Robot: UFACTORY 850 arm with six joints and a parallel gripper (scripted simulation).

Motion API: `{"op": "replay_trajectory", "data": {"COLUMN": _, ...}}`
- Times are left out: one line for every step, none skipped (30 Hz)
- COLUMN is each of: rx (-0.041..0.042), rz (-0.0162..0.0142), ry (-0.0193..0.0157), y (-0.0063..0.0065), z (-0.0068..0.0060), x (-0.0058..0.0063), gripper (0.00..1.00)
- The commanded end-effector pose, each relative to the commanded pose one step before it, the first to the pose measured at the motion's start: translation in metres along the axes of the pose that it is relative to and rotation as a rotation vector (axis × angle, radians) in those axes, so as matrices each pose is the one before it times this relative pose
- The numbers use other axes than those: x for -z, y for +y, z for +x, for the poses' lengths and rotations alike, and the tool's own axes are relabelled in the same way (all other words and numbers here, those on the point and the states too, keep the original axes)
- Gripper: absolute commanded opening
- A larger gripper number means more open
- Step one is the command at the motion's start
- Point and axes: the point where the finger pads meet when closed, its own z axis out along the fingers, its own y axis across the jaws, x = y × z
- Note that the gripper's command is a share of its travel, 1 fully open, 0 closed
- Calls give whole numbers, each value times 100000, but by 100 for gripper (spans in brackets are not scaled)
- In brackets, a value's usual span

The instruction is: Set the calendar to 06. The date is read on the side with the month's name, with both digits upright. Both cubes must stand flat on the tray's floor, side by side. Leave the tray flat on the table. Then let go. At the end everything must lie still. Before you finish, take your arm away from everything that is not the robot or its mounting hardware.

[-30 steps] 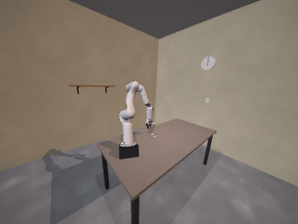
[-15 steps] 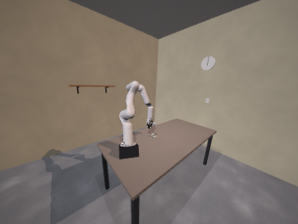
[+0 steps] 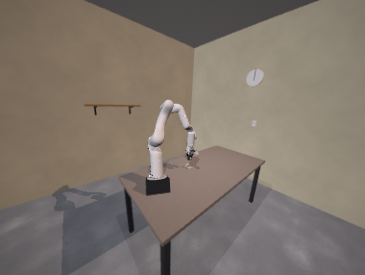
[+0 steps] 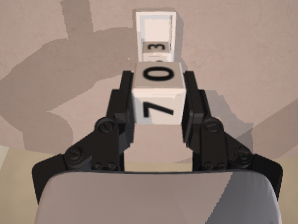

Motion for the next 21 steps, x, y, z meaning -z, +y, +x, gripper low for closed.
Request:
{"op": "replay_trajectory", "data": {"rx": 7, "rz": 239, "ry": -6, "y": -76, "z": 80, "x": 52, "gripper": 29}}
{"op": "replay_trajectory", "data": {"rx": 0, "rz": 0, "ry": 0, "y": 0, "z": 0, "x": 0, "gripper": 29}}
{"op": "replay_trajectory", "data": {"rx": 0, "rz": 0, "ry": 0, "y": 0, "z": 0, "x": 0, "gripper": 29}}
{"op": "replay_trajectory", "data": {"rx": 0, "rz": 0, "ry": 0, "y": 0, "z": 0, "x": -1, "gripper": 29}}
{"op": "replay_trajectory", "data": {"rx": 0, "rz": 0, "ry": 0, "y": 0, "z": 0, "x": -10, "gripper": 29}}
{"op": "replay_trajectory", "data": {"rx": 0, "rz": 0, "ry": -1, "y": 0, "z": 0, "x": -26, "gripper": 29}}
{"op": "replay_trajectory", "data": {"rx": 0, "rz": 0, "ry": -1, "y": 0, "z": 0, "x": -47, "gripper": 29}}
{"op": "replay_trajectory", "data": {"rx": 0, "rz": 0, "ry": -1, "y": -1, "z": 0, "x": -73, "gripper": 29}}
{"op": "replay_trajectory", "data": {"rx": 0, "rz": -1, "ry": 0, "y": 0, "z": 0, "x": -102, "gripper": 29}}
{"op": "replay_trajectory", "data": {"rx": -1, "rz": -3, "ry": 2, "y": 0, "z": 0, "x": -133, "gripper": 29}}
{"op": "replay_trajectory", "data": {"rx": 0, "rz": -2, "ry": 1, "y": 0, "z": 0, "x": -163, "gripper": 29}}
{"op": "replay_trajectory", "data": {"rx": 0, "rz": 1, "ry": -2, "y": -1, "z": 0, "x": -191, "gripper": 29}}
{"op": "replay_trajectory", "data": {"rx": 0, "rz": 0, "ry": 0, "y": 0, "z": 0, "x": 0, "gripper": 29}}
{"op": "replay_trajectory", "data": {"rx": 0, "rz": 0, "ry": 0, "y": 0, "z": 0, "x": 0, "gripper": 29}}
{"op": "replay_trajectory", "data": {"rx": -1, "rz": -2, "ry": 3, "y": 1, "z": 1, "x": -221, "gripper": 29}}
{"op": "replay_trajectory", "data": {"rx": 1, "rz": 2, "ry": -3, "y": -2, "z": -1, "x": -245, "gripper": 29}}
{"op": "replay_trajectory", "data": {"rx": -1, "rz": -2, "ry": 4, "y": 1, "z": 1, "x": -271, "gripper": 29}}
{"op": "replay_trajectory", "data": {"rx": 1, "rz": 2, "ry": -4, "y": -2, "z": -1, "x": -288, "gripper": 29}}
{"op": "replay_trajectory", "data": {"rx": 0, "rz": -1, "ry": 1, "y": 0, "z": 0, "x": -306, "gripper": 29}}
{"op": "replay_trajectory", "data": {"rx": 0, "rz": 0, "ry": 1, "y": 0, "z": 0, "x": -318, "gripper": 29}}
{"op": "replay_trajectory", "data": {"rx": 0, "rz": 1, "ry": -2, "y": -1, "z": 0, "x": -325, "gripper": 29}}
